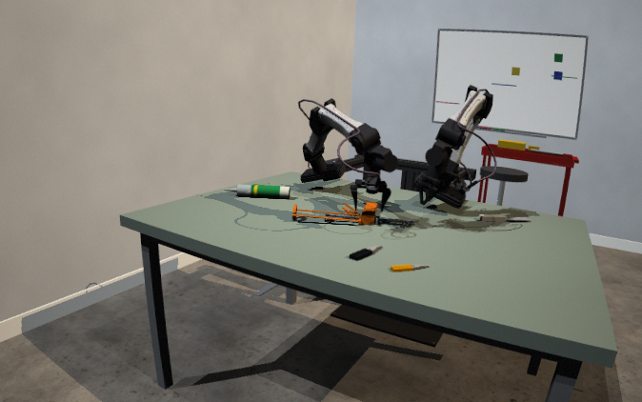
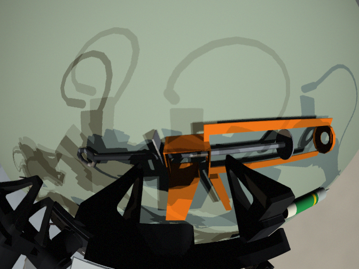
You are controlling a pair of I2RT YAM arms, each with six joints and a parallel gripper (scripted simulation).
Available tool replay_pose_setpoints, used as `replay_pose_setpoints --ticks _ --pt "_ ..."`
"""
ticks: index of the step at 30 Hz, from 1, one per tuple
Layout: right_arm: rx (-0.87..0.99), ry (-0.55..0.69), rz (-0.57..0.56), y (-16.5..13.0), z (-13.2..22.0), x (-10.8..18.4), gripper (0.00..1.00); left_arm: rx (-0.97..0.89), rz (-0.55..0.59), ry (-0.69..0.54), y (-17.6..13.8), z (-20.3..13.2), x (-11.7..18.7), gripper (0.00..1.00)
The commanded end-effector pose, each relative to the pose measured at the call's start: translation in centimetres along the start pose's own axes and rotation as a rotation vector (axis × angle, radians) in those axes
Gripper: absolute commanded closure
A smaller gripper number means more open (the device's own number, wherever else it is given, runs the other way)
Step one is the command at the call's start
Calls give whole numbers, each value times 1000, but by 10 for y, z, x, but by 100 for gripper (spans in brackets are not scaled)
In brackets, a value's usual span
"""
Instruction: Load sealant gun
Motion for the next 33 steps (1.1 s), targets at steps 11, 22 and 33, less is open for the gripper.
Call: replay_pose_setpoints --ticks 11,22,33 --pt "-12 -15 17 4 -8 -38 8 -10 14 -37 -3 -12 7 38" --pt "-17 -16 14 8 -11 -43 8 -10 14 -37 -3 -12 7 38" --pt "34 -16 8 -6 12 -35 8 -10 14 -37 -3 -12 7 38"
Point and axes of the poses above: on each arm, the point where the finger pads meet when closed, its own x axis back along the fingers, its own z axis across the jaws, y = z × x, the point moved 4 cm from there along x, back along the fingers, and after that the axes turned 2 degrees about x, right-handed, at the moved point
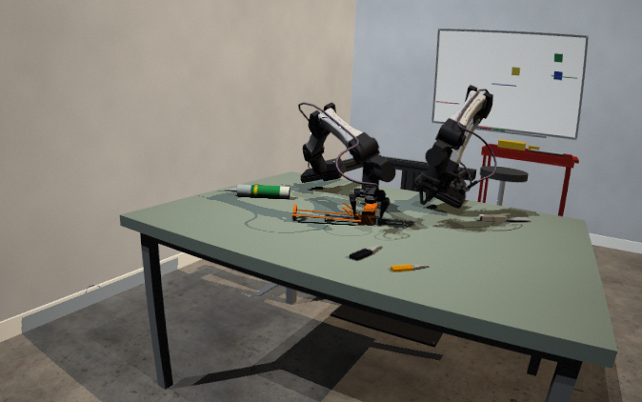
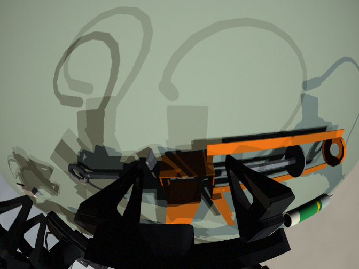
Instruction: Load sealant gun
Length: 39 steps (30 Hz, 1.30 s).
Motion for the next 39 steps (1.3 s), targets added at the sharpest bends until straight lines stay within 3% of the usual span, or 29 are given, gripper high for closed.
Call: replay_pose_setpoints --ticks 1,15,18,19,29,39 --pt "43 -17 9 -11 16 -2 8 -10 14 -37 -3 -12 7 38" --pt "23 5 -34 -3 9 24 8 -10 14 -37 -3 -12 7 38" --pt "18 -4 -15 -4 5 15 8 -10 14 -37 -3 -12 7 38" --pt "21 -7 -9 -6 5 12 25 -10 14 -37 -3 -12 7 38" --pt "22 -7 -8 -6 6 11 28 -10 14 -37 -3 -12 7 38" --pt "15 13 -11 -5 9 11 60 -10 14 -37 -3 -12 7 38"
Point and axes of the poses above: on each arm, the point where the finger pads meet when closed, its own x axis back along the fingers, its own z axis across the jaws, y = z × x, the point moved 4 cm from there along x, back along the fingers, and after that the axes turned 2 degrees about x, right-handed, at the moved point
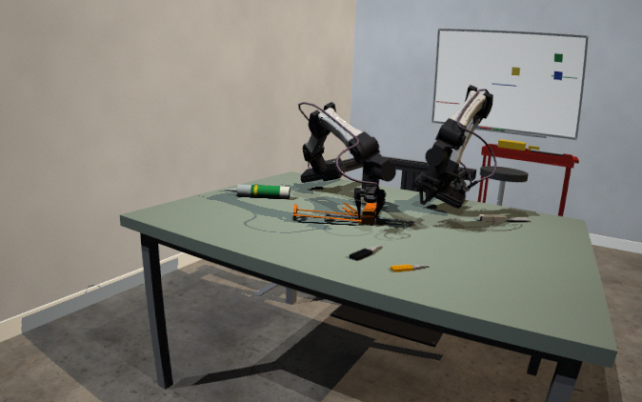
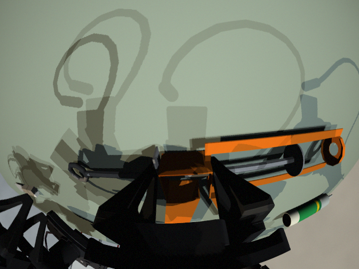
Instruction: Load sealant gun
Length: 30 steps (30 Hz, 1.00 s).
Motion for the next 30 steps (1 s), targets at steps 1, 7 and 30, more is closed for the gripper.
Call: replay_pose_setpoints --ticks 1,7,30 --pt "12 15 -9 -4 9 9 63 -10 14 -37 -3 -12 7 38" --pt "12 15 -9 -4 9 9 76 -10 14 -37 -3 -12 7 38" --pt "12 15 -9 -4 9 9 99 -1 -3 -19 -6 -7 -28 38"
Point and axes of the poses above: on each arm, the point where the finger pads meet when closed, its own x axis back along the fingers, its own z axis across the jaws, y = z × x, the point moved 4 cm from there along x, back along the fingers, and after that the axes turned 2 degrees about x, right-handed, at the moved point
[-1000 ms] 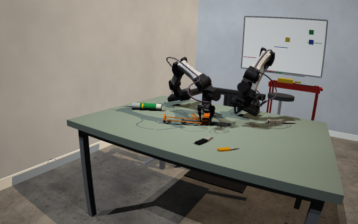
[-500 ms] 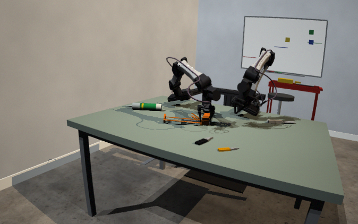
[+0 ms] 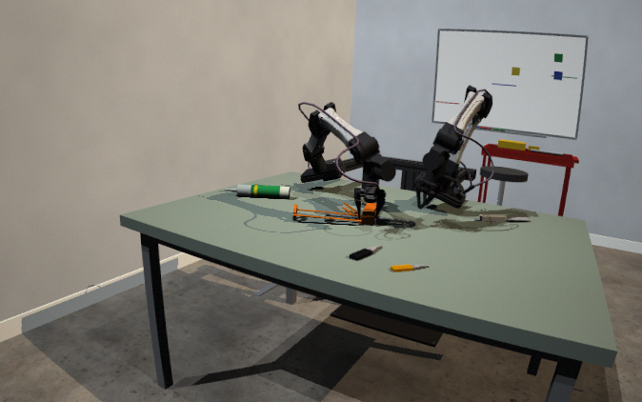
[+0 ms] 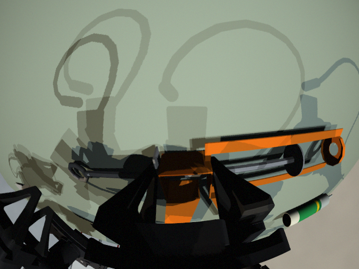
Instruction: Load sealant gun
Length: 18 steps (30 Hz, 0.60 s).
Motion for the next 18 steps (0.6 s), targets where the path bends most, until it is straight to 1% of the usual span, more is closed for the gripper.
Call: replay_pose_setpoints --ticks 1,8,9,12,18 --pt "12 15 -9 -4 9 9 99 2 -4 -17 -3 -5 -15 38" --pt "12 15 -9 -4 9 9 99 4 -4 -29 -7 -13 -33 38" --pt "12 15 -9 -4 9 9 99 6 -6 -15 -6 -11 -35 38" --pt "12 15 -9 -4 9 9 99 6 -4 -29 -7 -13 -35 38" --pt "12 15 -9 -4 9 9 99 2 -3 -23 -10 -16 -53 38"
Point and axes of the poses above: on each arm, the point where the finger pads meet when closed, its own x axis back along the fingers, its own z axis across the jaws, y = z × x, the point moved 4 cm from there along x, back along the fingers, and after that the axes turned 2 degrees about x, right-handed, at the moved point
